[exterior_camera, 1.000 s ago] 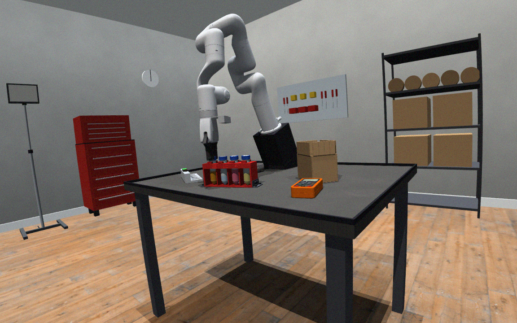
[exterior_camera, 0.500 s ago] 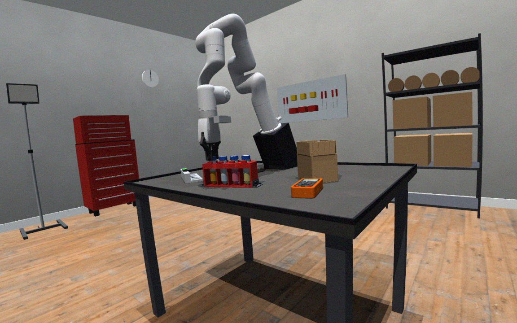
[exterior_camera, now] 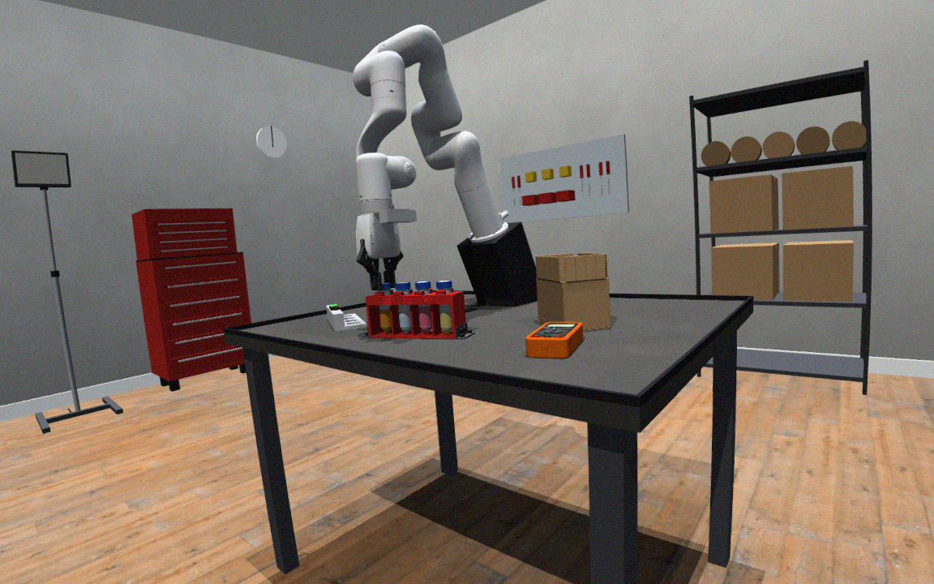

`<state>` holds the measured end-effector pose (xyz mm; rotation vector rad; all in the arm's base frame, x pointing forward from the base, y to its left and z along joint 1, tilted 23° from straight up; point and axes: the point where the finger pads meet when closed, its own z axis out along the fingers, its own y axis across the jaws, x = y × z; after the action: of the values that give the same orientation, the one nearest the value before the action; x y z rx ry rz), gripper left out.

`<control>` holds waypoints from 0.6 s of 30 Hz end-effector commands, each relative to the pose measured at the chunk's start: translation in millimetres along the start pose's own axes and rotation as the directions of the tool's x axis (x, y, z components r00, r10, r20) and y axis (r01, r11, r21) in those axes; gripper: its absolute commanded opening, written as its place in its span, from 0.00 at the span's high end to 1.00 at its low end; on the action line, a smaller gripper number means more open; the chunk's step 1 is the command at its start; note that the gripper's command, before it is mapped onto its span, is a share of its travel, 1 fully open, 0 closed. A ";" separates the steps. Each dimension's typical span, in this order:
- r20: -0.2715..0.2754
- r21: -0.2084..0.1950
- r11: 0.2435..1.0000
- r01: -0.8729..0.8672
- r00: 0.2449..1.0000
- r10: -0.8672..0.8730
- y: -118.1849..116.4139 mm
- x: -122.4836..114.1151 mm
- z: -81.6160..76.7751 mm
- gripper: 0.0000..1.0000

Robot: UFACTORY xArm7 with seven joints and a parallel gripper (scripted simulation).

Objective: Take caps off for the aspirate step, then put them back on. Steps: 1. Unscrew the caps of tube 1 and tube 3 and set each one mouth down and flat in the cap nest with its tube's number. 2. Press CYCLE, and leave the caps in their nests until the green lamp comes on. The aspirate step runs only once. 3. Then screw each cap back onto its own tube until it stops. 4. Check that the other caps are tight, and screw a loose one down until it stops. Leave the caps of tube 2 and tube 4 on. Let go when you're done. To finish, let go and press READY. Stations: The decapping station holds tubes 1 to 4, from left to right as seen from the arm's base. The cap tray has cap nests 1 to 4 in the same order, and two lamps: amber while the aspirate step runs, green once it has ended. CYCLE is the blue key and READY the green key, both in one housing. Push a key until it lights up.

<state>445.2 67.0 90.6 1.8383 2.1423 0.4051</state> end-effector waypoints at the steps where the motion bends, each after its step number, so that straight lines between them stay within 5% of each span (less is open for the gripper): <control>1: 0.007 -0.005 1.000 -0.003 1.000 0.003 1.5 0.0 -0.8 0.54; 10: 0.007 -0.005 1.000 -0.003 1.000 0.003 1.5 0.0 -0.8 0.54; 18: 0.007 -0.005 1.000 -0.003 1.000 0.003 1.4 0.3 -24.8 0.54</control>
<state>439.4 67.1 104.3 1.8378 2.1309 0.3995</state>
